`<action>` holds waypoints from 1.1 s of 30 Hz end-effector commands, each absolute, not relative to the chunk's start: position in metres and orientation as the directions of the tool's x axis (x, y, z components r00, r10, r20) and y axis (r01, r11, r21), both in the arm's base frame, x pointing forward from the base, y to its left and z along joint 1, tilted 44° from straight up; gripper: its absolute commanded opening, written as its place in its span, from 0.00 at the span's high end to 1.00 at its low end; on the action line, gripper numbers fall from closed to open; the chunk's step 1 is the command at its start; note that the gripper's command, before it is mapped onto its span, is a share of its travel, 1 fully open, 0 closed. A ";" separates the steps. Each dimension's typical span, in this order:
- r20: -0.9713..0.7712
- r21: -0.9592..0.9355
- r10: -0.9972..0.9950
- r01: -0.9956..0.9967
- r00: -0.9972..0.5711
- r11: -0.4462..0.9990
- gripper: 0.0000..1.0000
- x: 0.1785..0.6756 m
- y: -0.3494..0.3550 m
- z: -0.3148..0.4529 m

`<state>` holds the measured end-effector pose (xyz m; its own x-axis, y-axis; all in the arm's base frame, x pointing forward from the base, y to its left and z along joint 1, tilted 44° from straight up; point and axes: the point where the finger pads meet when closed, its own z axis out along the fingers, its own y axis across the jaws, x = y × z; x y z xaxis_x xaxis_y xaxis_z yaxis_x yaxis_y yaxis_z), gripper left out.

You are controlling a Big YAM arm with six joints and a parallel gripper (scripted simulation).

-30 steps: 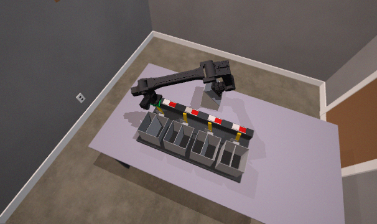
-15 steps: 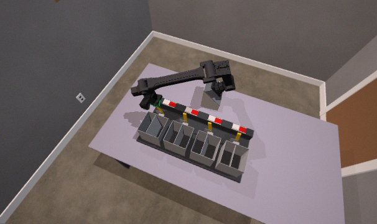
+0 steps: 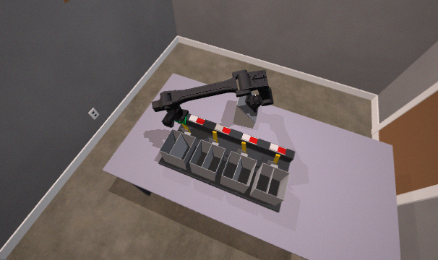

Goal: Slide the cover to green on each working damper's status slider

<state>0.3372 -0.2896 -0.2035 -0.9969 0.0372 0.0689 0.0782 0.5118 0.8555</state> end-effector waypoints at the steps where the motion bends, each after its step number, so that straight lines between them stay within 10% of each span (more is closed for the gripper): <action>1: 0.070 0.849 0.030 0.075 -0.997 0.523 0.83 0.346 -0.286 -0.199; 33: 0.055 0.743 0.030 0.061 -0.998 0.666 0.83 0.350 -0.281 -0.181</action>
